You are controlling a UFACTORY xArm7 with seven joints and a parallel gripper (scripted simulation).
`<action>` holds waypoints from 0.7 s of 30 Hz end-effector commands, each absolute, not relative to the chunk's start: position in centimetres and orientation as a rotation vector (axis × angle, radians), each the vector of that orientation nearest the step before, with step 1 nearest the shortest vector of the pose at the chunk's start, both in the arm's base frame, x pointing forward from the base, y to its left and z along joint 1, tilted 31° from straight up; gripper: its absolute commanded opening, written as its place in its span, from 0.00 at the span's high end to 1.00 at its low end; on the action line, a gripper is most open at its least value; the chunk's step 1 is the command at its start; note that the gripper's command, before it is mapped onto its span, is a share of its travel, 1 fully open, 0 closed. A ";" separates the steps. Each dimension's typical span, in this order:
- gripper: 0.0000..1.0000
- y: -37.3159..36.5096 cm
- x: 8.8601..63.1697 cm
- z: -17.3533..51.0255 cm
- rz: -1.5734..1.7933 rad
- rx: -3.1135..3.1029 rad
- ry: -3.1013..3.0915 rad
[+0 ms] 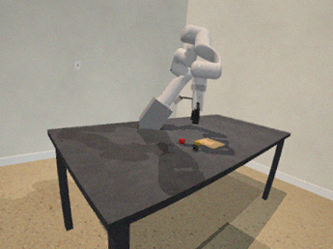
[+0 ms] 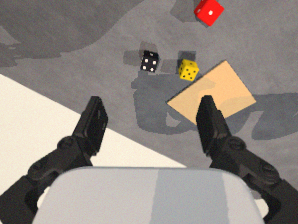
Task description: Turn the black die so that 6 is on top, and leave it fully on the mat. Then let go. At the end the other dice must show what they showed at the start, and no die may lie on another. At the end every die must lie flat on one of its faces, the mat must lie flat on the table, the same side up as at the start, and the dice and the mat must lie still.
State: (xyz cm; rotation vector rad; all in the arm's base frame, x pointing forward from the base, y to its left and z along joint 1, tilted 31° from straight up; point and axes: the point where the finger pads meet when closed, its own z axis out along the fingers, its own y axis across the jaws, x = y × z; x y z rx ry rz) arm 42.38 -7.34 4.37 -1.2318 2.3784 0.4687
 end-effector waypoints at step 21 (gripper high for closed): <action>0.00 -2.9 44.7 -4.3 0.465 -1.230 2.379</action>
